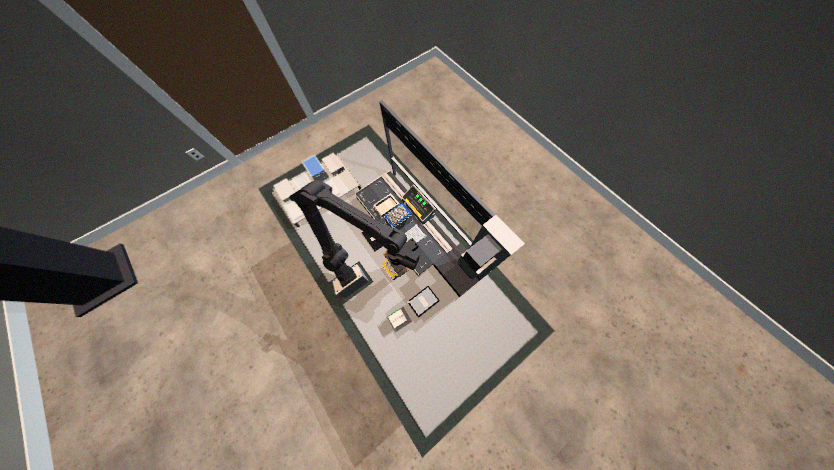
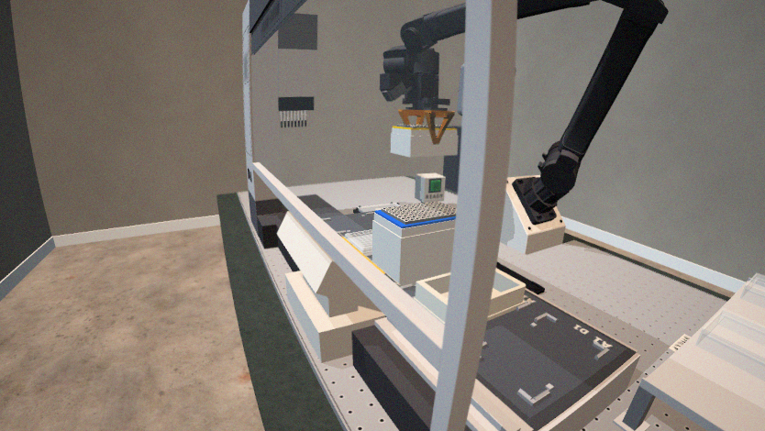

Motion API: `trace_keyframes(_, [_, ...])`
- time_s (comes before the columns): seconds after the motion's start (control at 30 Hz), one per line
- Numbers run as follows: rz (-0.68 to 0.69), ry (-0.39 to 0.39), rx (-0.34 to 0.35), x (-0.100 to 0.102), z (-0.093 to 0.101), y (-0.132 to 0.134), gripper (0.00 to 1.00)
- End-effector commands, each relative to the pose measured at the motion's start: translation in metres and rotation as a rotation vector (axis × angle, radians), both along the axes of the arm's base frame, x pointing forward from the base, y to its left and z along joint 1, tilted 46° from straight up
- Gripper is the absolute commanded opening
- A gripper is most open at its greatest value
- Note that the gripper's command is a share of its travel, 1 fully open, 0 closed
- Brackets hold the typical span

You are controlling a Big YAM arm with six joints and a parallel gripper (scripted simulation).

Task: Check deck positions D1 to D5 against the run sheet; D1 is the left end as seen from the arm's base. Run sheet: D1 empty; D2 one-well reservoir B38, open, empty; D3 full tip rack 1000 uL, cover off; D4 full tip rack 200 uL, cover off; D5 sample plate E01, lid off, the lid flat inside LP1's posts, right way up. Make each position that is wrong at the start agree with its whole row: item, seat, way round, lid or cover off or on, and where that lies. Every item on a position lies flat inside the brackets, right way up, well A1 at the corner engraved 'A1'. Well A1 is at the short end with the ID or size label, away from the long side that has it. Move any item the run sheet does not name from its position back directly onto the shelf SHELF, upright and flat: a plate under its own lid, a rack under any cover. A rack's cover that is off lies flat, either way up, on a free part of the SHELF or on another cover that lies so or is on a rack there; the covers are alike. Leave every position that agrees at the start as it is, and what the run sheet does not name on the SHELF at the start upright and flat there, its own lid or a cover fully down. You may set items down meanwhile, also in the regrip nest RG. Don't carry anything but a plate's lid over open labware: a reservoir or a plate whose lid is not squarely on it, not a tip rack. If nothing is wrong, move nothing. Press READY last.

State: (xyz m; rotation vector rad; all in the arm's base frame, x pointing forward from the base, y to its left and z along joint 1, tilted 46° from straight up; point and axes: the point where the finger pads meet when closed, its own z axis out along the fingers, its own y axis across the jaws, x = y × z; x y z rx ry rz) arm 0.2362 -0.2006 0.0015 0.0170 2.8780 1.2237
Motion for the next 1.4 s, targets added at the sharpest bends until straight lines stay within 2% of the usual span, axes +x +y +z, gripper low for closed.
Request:
trace_keyframes(0.0, [-0.012,-0.050,-0.059,0.010,0.011,-0.021,0.00])
trace_keyframes(0.93, [-0.012,-0.050,-0.059,0.010,0.011,-0.021,0.00])
trace_keyframes(0.97, [0.027,-0.045,-0.022,0.006,0.013,0.002,0.00])
trace_keyframes(1.17, [0.098,-0.113,-0.018,0.005,0.034,0.024,0.00])
trace_keyframes(1.23, [0.098,-0.113,-0.018,0.005,0.034,0.024,0.00])
trace_keyframes(1.27, [0.081,-0.145,-0.064,0.016,0.046,0.003,0.00])
trace_keyframes(1.3, [0.090,-0.145,-0.062,0.018,0.049,0.010,0.00])
trace_keyframes(1.33, [0.091,-0.109,-0.023,0.006,0.046,0.032,0.00])
trace_keyframes(1.37, [0.083,-0.097,-0.017,0.004,0.048,0.038,0.00])
